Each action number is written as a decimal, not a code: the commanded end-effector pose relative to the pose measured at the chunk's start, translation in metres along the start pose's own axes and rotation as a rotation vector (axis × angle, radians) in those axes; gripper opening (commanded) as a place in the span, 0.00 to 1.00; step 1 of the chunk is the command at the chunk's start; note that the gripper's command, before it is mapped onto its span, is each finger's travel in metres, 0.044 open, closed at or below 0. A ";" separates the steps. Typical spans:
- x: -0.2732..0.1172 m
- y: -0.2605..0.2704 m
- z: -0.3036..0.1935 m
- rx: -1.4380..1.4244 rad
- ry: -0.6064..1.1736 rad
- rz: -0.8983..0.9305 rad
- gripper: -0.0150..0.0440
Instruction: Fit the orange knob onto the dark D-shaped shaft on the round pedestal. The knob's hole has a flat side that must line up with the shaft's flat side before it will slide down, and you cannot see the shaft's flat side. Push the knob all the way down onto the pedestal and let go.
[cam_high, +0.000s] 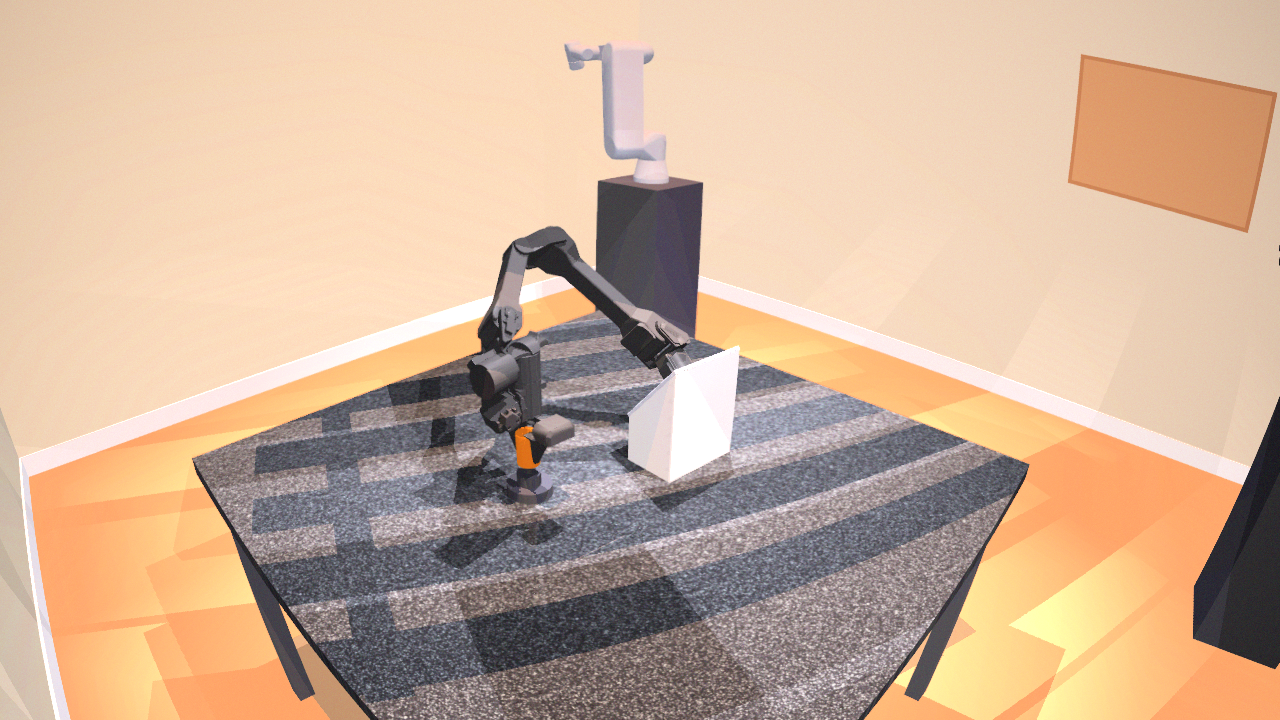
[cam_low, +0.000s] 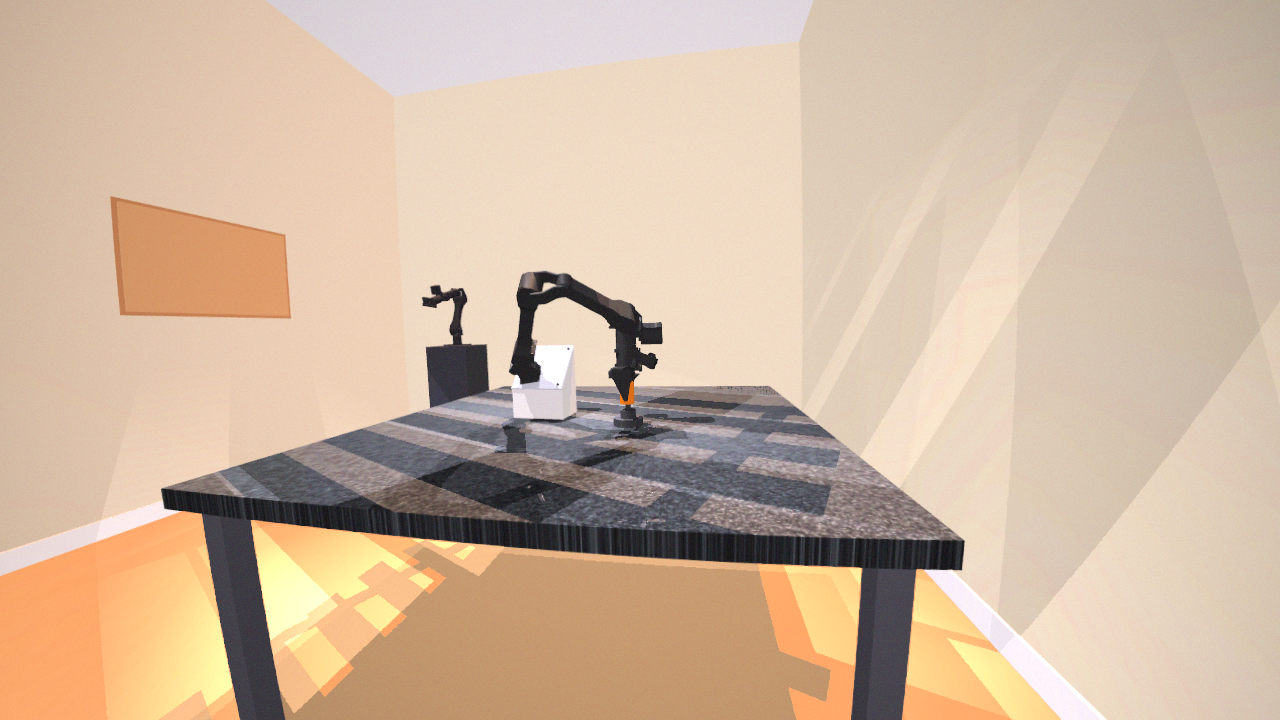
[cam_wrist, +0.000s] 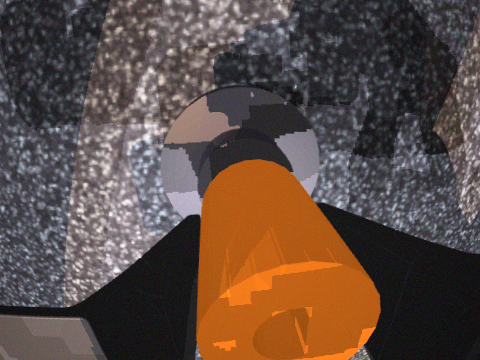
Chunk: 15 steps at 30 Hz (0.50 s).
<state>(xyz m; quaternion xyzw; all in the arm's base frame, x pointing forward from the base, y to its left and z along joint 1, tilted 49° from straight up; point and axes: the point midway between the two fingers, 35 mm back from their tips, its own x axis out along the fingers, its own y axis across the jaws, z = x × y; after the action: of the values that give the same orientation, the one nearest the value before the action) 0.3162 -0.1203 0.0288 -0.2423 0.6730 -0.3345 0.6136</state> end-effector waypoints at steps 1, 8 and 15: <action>-0.003 0.000 0.000 0.001 -0.004 -0.003 0.25; -0.003 0.001 0.002 -0.197 -0.004 -0.003 0.25; -0.002 0.000 0.002 -0.208 -0.004 -0.003 0.25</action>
<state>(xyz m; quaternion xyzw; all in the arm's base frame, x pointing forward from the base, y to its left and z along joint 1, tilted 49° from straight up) 0.3175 -0.1188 0.0289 -0.3006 0.7019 -0.2682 0.5874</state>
